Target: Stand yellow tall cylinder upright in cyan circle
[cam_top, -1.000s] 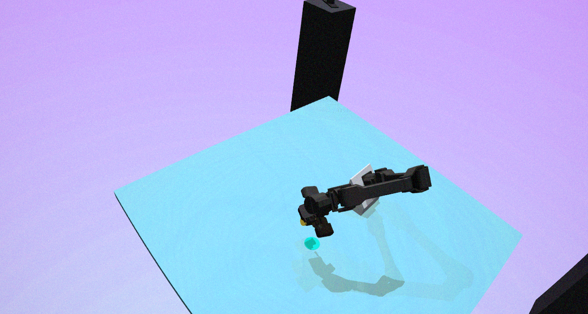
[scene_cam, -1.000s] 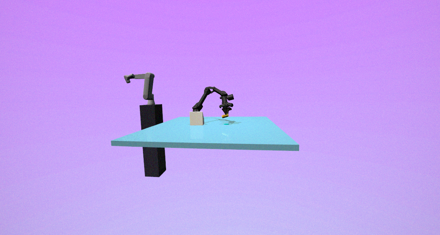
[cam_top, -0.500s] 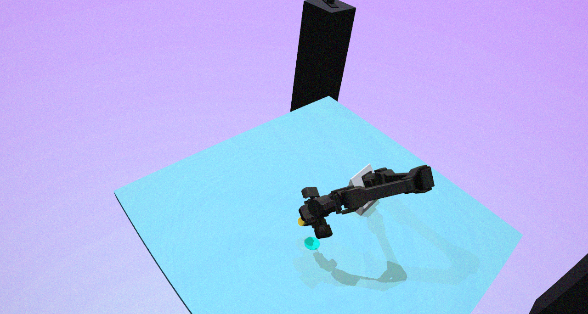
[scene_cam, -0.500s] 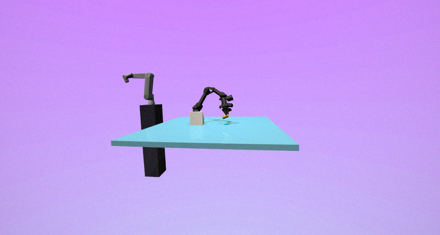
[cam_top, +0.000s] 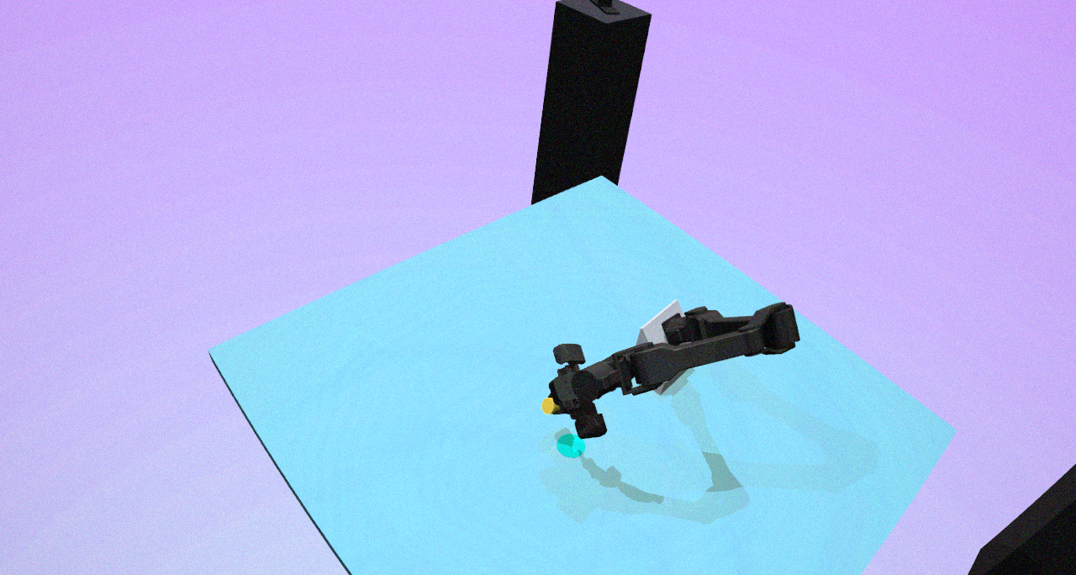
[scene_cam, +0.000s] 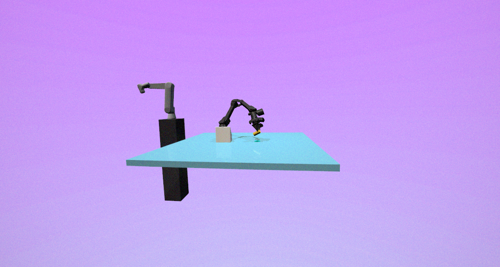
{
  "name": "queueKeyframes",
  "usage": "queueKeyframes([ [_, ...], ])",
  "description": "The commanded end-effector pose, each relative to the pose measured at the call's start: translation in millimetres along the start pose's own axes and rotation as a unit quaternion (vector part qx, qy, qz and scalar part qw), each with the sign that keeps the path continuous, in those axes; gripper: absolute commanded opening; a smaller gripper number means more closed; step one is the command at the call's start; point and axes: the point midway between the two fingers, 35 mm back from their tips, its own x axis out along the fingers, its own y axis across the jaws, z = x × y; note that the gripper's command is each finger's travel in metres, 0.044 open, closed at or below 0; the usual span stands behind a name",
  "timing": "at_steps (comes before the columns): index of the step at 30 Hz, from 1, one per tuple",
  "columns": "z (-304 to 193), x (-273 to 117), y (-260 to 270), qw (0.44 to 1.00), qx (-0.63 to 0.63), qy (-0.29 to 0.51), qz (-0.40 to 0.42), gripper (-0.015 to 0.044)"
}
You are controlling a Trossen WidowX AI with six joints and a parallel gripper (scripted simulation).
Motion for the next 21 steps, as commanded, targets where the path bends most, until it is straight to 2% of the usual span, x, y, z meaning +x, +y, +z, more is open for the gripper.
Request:
queueKeyframes([
  [1,0.4,0.3,-0.5,1.0,0.003,-0.014,-0.006,0.0105],
  [21,1.4,2.4,1.2,0.997,0.009,-0.078,-0.019,0.0105],
])
